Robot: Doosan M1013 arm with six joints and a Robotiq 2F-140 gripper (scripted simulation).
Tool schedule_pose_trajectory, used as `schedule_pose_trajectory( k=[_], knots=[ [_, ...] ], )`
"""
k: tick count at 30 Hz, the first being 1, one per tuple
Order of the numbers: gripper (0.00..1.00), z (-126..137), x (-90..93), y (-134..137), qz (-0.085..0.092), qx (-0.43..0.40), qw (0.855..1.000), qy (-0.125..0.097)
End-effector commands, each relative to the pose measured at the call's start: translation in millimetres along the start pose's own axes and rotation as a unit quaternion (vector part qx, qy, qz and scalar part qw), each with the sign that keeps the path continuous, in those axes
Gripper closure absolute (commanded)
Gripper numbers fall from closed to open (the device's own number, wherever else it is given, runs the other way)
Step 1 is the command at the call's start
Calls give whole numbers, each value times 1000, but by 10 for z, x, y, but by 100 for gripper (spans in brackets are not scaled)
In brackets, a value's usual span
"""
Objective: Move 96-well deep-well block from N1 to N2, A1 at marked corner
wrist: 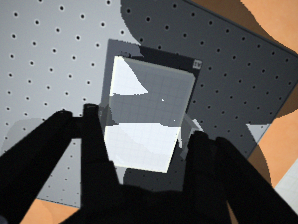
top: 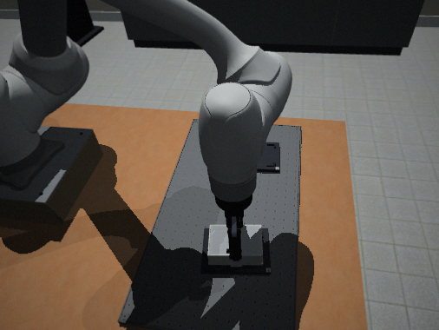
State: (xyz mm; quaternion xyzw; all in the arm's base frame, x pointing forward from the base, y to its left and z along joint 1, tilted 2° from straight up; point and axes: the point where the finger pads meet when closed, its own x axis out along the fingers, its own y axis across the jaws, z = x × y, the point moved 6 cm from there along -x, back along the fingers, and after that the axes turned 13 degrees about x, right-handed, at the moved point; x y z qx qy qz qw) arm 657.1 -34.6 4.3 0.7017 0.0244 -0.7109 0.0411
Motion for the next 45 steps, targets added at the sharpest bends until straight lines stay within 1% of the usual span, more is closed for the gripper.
schedule_pose_trajectory(
  k=[1,36,45],
  knots=[
    [100,15,35,6,0,3,1000,-1],
    [100,15,35,6,0,3,1000,-1],
    [100,15,-115,6,0,3,1000,-1]
  ],
)
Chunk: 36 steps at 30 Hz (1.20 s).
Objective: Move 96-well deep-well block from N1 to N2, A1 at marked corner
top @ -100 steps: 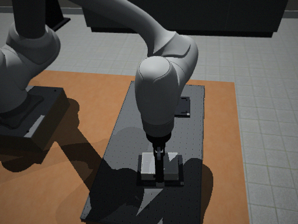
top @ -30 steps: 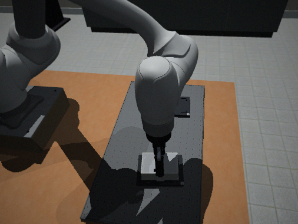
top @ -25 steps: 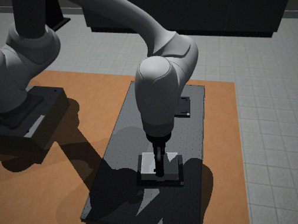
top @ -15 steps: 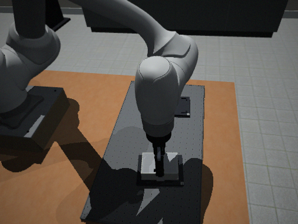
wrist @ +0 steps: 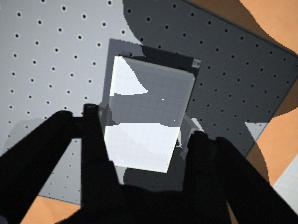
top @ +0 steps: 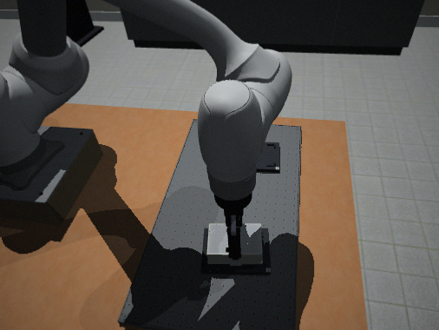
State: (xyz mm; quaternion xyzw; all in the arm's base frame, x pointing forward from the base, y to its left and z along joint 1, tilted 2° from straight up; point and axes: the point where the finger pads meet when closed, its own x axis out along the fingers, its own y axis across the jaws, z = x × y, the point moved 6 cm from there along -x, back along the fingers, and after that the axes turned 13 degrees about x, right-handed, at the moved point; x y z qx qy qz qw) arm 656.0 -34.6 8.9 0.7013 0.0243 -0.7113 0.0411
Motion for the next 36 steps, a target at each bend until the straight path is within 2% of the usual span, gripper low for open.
schedule_pose_trajectory(
  k=[1,36],
  knots=[
    [100,4,-86,6,0,3,1000,0],
    [100,3,-586,6,0,3,1000,0]
  ],
)
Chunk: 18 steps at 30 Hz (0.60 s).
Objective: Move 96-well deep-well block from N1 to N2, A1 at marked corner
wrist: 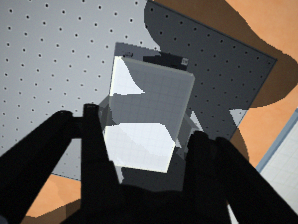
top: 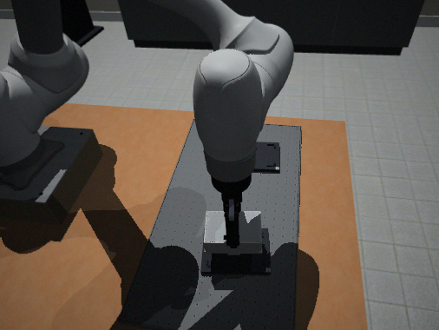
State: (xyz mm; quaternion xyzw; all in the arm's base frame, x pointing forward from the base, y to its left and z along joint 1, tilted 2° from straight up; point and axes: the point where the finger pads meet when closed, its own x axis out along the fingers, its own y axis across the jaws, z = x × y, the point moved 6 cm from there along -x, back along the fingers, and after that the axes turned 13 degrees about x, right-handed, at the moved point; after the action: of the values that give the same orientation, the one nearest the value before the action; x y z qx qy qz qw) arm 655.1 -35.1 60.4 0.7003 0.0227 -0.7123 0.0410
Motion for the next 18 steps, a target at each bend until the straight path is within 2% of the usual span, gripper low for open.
schedule_pose_trajectory(
  k=[1,18],
  knots=[
    [100,-14,-72,-11,-1,1,1000,1],
    [100,-14,-104,-11,-1,1,1000,1]
  ],
)
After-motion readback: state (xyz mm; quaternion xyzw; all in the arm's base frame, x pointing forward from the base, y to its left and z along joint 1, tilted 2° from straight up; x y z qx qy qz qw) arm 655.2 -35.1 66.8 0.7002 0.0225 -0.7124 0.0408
